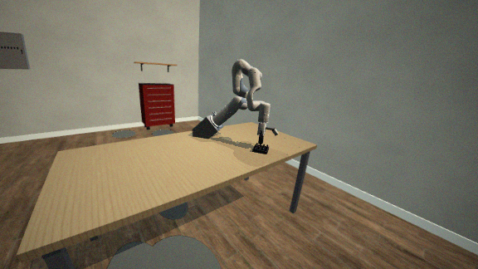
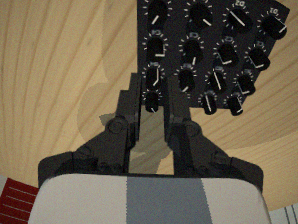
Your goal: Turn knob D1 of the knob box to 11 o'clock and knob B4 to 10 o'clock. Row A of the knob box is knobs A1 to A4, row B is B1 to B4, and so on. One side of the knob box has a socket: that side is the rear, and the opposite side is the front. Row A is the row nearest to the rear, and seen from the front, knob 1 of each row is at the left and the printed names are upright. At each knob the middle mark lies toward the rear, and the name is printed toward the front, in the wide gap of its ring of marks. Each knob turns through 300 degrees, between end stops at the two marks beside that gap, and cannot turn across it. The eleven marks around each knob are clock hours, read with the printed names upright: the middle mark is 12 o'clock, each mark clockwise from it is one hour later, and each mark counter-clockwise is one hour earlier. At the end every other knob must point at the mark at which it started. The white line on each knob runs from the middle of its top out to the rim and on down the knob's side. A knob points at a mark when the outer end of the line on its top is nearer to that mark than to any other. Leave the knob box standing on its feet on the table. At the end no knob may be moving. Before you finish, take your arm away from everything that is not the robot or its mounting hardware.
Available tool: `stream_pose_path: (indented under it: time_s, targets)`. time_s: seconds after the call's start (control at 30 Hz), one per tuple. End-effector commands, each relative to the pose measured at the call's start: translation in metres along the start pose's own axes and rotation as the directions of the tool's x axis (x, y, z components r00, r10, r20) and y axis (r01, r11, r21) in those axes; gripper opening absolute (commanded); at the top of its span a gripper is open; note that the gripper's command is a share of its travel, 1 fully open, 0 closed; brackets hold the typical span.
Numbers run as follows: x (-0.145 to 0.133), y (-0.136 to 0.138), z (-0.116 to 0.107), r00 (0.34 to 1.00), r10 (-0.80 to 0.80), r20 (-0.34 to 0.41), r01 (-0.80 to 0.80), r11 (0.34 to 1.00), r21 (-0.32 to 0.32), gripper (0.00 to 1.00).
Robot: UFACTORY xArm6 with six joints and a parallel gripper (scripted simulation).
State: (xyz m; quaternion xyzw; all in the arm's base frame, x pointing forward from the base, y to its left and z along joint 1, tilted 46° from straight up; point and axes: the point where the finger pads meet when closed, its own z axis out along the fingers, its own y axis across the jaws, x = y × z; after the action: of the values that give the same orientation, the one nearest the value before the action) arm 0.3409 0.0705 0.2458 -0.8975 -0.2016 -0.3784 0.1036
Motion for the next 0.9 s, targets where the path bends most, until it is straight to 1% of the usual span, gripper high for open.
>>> stream_pose_path:
  time_s: [0.0,0.43,0.87]
  targets:
    - [0.0011,0.0002,-0.0006,1.0,-0.001,-0.002,0.001,1.0,-0.001,0.19]
    - [0.0011,0.0002,-0.0002,1.0,-0.001,-0.003,0.001,1.0,-0.001,0.19]
    - [0.0011,0.0002,0.0062,1.0,0.0,-0.002,0.0,1.0,-0.001,0.19]
